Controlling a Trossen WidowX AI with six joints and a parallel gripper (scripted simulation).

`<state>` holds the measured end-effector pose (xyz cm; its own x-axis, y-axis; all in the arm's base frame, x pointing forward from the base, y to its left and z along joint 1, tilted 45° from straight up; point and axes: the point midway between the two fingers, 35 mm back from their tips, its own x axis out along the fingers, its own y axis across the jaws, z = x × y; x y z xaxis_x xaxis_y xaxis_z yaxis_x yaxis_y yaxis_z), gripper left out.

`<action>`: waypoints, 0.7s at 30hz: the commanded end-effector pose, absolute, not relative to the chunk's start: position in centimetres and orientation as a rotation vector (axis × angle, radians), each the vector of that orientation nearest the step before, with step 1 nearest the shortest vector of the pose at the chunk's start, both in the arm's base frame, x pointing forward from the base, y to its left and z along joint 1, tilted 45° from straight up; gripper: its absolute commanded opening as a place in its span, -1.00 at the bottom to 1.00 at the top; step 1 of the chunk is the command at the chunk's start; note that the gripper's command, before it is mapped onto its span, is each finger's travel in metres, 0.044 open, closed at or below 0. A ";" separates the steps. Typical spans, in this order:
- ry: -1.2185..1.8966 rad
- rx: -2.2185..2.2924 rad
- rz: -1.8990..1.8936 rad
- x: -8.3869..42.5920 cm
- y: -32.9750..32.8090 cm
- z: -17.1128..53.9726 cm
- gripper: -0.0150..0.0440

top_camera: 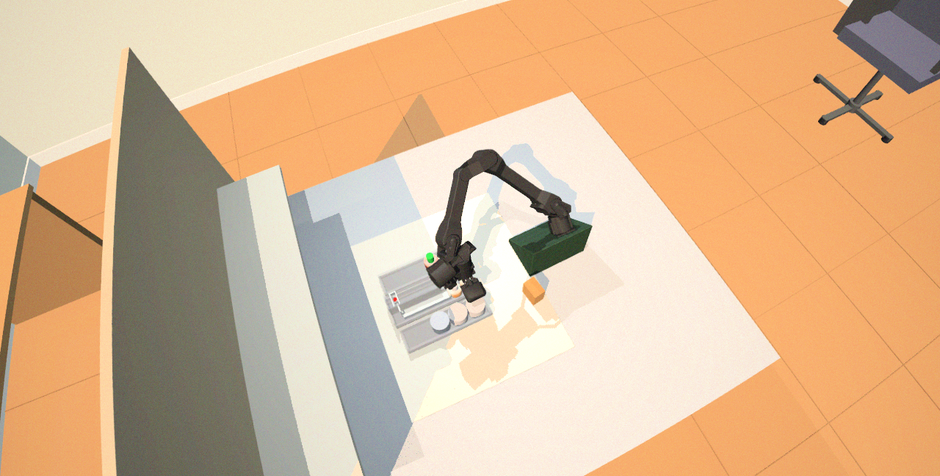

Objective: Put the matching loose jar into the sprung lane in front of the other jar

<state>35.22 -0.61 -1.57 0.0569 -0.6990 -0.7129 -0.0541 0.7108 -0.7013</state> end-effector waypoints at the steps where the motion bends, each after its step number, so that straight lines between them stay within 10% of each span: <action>1: 1.424 -0.661 -0.554 35.8 -0.7 -1.5 -0.49; 21: 1.424 -0.661 -0.554 35.7 -1.2 -2.0 -0.49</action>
